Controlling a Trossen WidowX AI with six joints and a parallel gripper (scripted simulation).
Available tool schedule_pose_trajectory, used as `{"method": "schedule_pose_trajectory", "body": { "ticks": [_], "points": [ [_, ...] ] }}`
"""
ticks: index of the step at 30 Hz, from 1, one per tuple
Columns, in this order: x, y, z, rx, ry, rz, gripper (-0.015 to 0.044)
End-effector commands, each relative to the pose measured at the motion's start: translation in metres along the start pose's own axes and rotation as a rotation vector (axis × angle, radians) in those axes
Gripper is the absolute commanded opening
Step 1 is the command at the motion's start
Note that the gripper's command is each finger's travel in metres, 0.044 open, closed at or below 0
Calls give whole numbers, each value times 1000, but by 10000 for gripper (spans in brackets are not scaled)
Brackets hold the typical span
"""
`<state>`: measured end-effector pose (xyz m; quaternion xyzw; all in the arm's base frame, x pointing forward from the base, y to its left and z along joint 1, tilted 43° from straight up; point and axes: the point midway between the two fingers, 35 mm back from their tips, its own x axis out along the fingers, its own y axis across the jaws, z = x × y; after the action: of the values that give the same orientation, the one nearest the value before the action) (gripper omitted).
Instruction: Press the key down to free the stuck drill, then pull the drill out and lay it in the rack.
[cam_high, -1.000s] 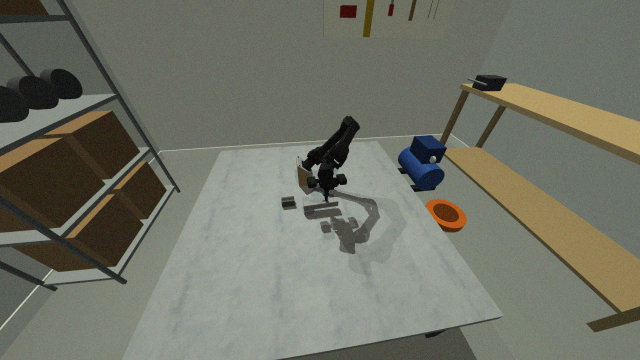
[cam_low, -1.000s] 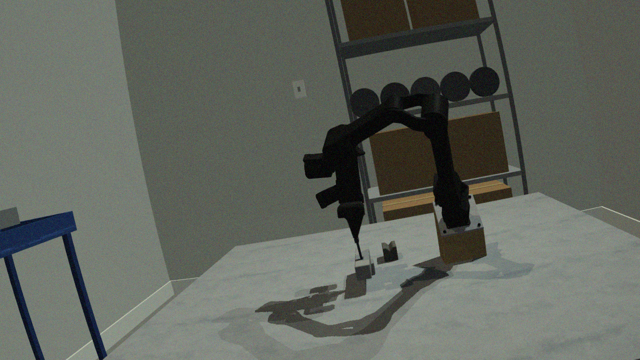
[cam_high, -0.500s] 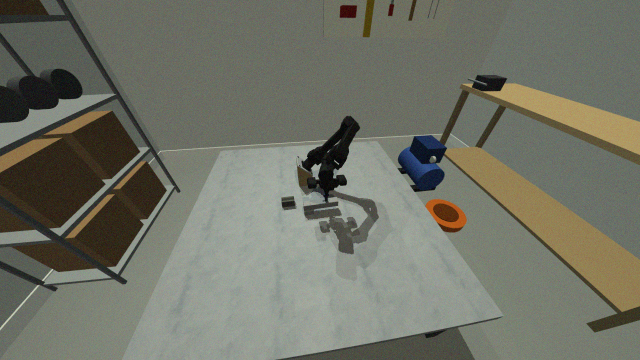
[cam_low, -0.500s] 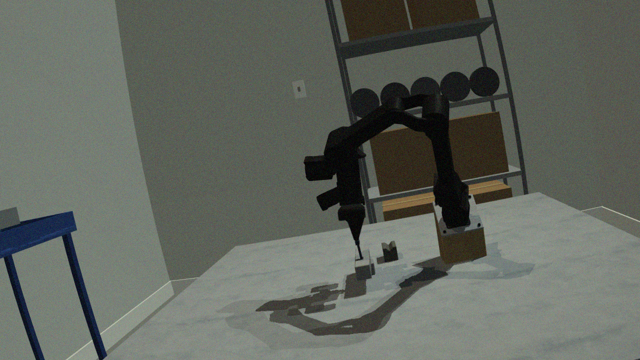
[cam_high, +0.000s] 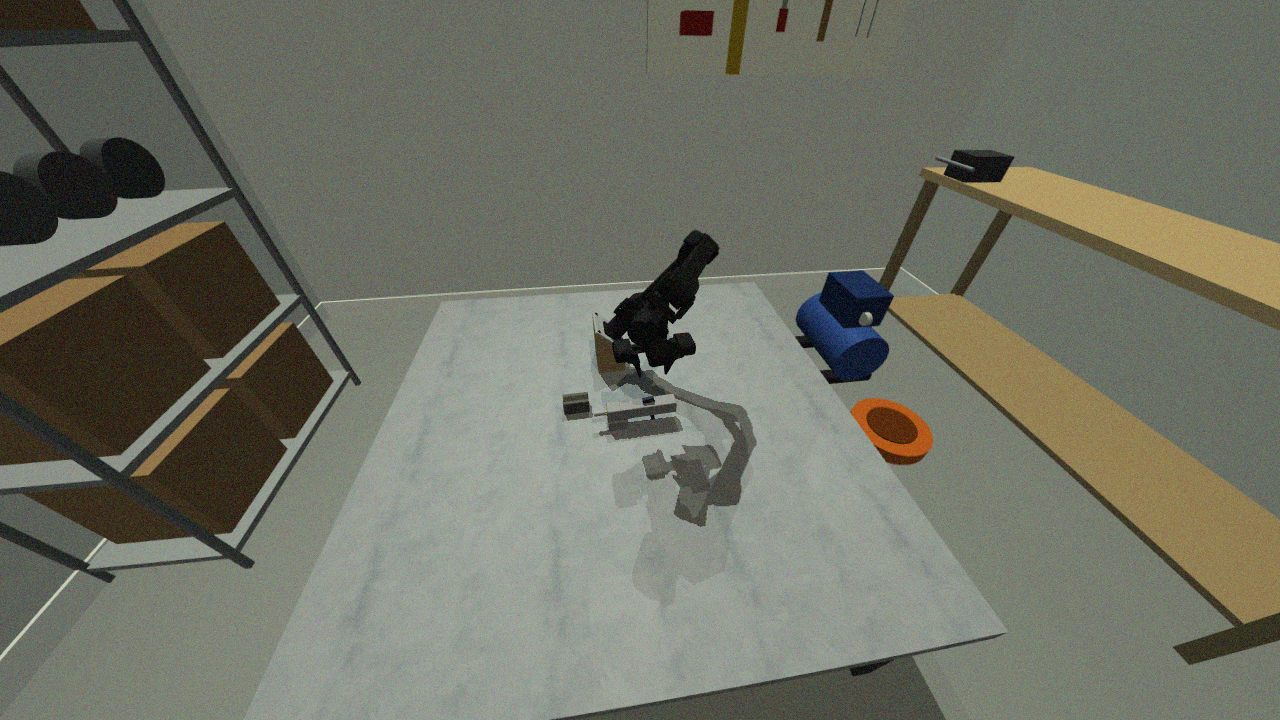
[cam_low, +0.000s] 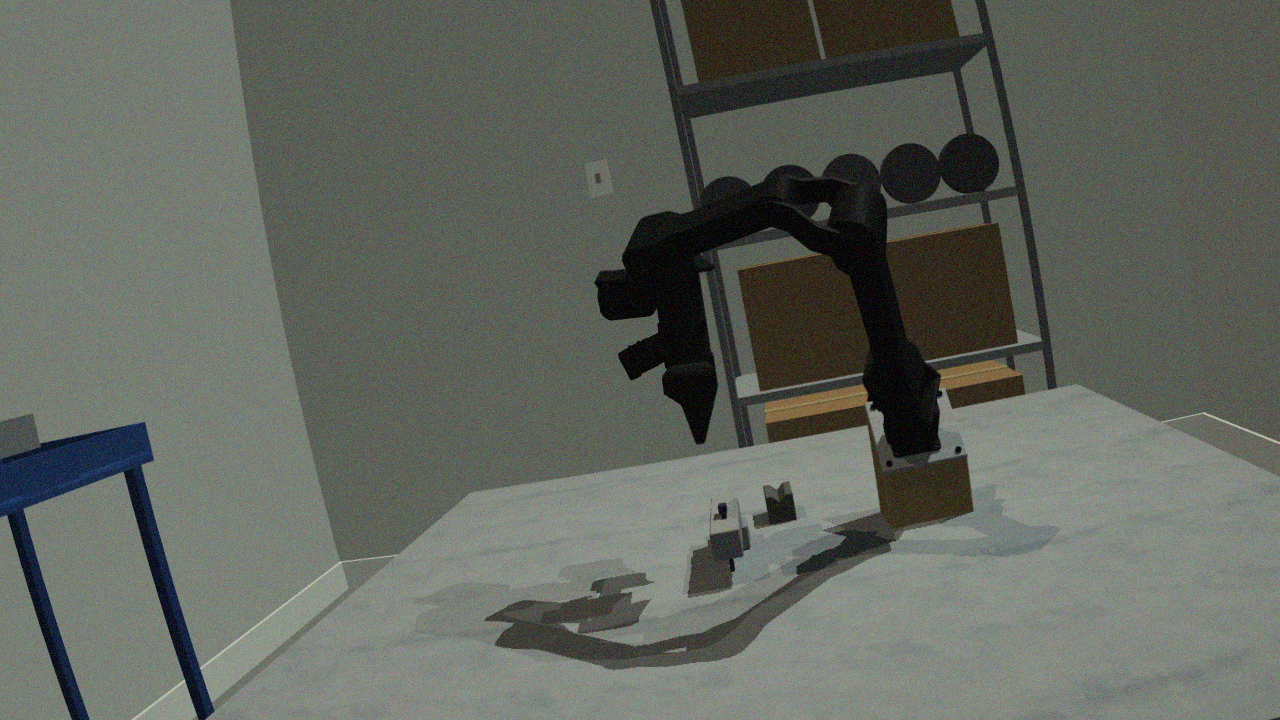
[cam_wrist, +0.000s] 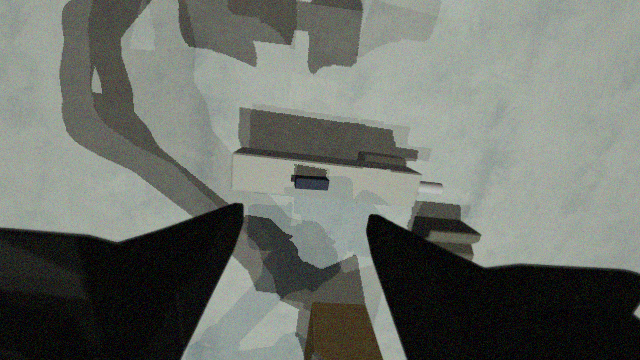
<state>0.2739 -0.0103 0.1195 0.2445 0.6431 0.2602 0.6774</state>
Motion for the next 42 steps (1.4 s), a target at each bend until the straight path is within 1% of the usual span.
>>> {"method": "schedule_pose_trajectory", "body": {
  "ticks": [1, 3, 13, 19, 21, 42],
  "points": [
    [12, -12, 1, -116, 15, 5, 394],
    [23, -31, 4, -292, 18, 4, 440],
    [82, -120, -2, -1168, 27, 21, 440],
    [107, -151, -14, -1510, 22, 33, 440],
    [110, -155, -16, -1555, 21, 35, 440],
    [114, -154, -16, -1554, 21, 35, 440]
  ]
}}
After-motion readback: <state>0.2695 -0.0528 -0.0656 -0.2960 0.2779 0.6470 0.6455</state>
